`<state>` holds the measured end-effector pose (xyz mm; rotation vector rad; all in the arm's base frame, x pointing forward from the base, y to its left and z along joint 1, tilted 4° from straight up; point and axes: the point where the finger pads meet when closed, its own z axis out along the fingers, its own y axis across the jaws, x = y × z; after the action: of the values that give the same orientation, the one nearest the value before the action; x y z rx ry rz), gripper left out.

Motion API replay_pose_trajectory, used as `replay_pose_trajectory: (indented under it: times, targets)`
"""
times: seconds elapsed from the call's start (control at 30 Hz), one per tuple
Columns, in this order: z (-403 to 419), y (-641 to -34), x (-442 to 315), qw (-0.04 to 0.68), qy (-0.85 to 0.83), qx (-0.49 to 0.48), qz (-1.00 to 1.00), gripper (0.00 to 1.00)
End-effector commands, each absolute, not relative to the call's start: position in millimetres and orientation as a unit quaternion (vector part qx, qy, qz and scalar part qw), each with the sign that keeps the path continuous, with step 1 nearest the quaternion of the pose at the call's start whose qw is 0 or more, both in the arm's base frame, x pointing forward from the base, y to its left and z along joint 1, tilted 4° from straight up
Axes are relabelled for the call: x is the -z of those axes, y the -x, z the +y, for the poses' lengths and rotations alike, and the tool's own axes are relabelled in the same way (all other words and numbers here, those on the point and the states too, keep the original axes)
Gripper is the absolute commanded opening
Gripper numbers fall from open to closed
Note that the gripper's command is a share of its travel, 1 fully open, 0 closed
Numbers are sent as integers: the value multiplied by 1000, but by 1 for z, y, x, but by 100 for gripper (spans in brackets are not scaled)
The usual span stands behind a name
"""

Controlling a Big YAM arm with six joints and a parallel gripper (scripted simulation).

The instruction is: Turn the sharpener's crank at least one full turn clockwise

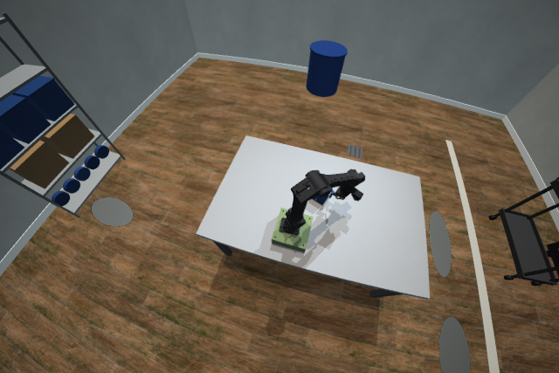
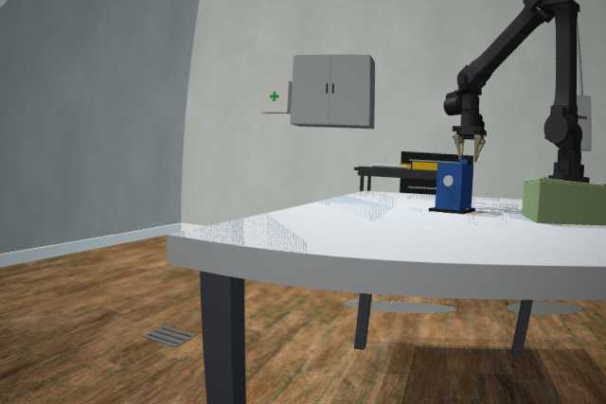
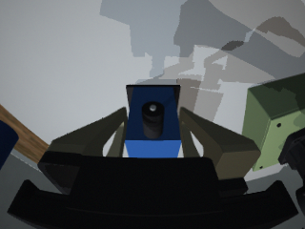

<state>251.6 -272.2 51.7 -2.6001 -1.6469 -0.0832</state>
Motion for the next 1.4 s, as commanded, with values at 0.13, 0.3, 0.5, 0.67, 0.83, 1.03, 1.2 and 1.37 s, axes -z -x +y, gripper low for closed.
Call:
replay_pose_trajectory:
  times: [0.13, 0.3, 0.5, 0.67, 0.83, 1.03, 1.2, 1.37]
  targets:
    - [-277, -248, -36, 32, 844, 25, -535, 51]
    - [-276, -248, -32, 32, 843, 25, -537, 51]
    - [-278, -248, -32, 27, 843, 26, -536, 51]
    - [-282, -258, -43, 17, 844, 28, -536, 51]
    - [-282, -258, -43, 17, 844, 28, -536, 51]
    - [-283, -258, -43, 17, 844, 28, -536, 51]
    - [-283, -258, -44, 17, 844, 28, -536, 15]
    - [-283, -258, -44, 17, 844, 28, -536, 15]
